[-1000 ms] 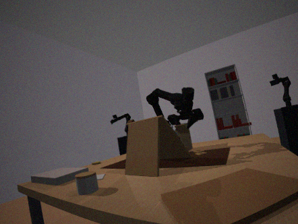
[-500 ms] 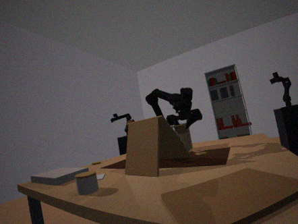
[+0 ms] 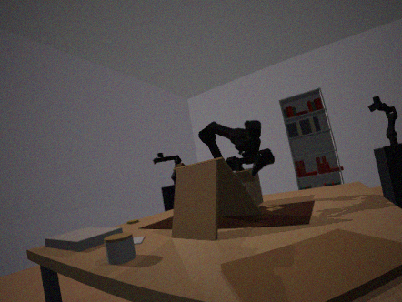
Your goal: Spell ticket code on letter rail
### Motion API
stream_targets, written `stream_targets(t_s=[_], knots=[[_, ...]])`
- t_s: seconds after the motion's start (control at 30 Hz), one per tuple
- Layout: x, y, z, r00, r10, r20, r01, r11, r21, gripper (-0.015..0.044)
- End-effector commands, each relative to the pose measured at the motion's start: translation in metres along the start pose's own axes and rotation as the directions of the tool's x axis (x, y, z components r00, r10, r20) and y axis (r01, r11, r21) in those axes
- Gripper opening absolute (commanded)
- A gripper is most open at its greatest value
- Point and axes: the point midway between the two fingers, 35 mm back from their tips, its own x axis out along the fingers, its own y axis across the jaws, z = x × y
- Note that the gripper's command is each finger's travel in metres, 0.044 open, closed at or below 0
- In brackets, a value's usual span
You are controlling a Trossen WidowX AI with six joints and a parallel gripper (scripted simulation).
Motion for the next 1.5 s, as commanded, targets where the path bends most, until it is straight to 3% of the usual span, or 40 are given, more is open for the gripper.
stream_targets(t_s=[0.0,1.47], knots=[[0.000,-0.003,-0.001,1.000,0.003,-0.002,-0.003,1.000,-0.004,0.0000],[0.000,-0.025,-0.002,1.000,0.002,-0.003,-0.002,1.000,-0.006,0.0000]])
